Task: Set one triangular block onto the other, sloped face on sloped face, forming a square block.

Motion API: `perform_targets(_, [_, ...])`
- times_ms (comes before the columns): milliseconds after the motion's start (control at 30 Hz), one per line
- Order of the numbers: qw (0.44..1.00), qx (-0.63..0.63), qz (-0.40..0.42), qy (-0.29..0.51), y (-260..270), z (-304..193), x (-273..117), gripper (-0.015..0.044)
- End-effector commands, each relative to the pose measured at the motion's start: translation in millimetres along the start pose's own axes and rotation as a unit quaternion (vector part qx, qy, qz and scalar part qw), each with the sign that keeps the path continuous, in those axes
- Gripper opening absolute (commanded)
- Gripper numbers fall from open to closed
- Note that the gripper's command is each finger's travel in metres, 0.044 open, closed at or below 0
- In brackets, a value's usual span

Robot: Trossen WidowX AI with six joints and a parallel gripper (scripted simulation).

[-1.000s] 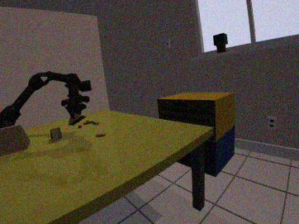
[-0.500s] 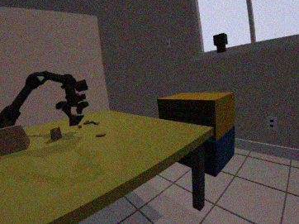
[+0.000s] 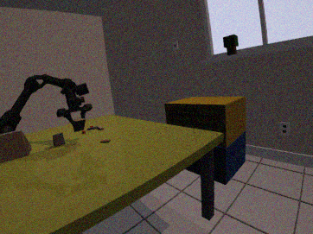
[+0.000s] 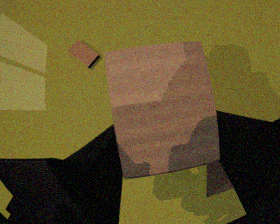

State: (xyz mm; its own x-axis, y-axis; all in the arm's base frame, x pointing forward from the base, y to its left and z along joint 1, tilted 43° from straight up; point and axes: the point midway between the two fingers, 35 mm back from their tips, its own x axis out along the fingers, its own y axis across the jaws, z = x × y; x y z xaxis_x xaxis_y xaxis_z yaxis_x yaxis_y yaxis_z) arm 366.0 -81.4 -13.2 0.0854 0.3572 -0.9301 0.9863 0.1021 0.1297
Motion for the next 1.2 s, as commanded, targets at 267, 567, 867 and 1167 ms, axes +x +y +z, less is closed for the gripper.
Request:
perform_targets(267, [1.0,0.008,0.005,-0.005,-8.2,-28.9,-31.8,0.0])
perform_targets(567, [1.0,0.008,0.004,-0.004,-23.3,-59.7,-59.6,0.0])
perform_targets(867, [1.0,0.009,0.003,-0.004,-43.2,-89.4,-83.7,0.0])
perform_targets(1167, [1.0,0.009,0.003,-0.003,-68.2,-118.3,-104.6,0.0])
